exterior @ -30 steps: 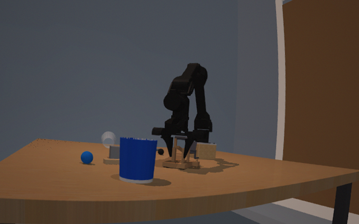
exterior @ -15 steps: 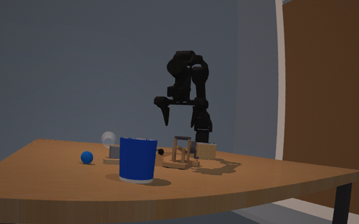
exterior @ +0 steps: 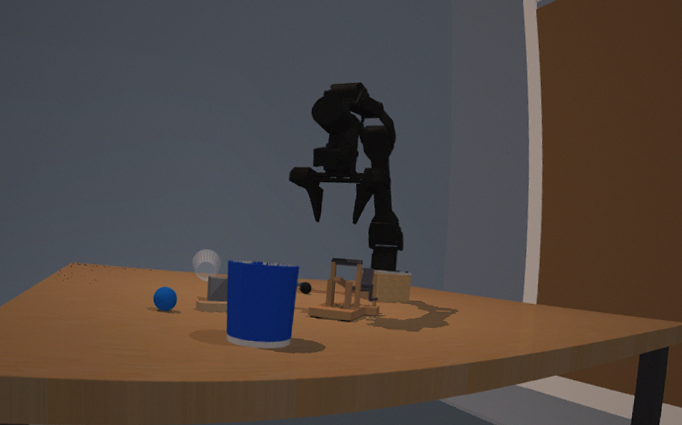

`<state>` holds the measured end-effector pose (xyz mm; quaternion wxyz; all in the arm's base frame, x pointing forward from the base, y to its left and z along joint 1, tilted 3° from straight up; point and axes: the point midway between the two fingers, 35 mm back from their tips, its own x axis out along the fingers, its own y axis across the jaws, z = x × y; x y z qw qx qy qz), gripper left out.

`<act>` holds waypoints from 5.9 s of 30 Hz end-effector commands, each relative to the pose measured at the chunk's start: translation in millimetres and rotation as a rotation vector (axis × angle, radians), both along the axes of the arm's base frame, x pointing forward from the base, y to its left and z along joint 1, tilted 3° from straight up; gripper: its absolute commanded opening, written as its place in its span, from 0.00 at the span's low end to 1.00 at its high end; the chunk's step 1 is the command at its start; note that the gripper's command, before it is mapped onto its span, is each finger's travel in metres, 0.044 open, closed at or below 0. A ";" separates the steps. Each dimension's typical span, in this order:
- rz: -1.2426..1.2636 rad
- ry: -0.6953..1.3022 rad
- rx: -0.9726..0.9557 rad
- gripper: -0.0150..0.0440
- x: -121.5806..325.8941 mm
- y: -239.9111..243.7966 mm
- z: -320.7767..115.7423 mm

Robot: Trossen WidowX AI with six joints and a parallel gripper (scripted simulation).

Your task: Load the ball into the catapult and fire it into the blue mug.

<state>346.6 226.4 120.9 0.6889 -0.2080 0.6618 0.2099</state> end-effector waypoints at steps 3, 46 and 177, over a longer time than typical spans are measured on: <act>-0.133 0.007 -0.042 0.76 15.0 -92.7 -17.2; -0.776 0.043 -0.057 0.76 -182.1 -363.6 -124.4; -0.008 0.334 -0.224 0.25 -105.0 -64.8 -76.3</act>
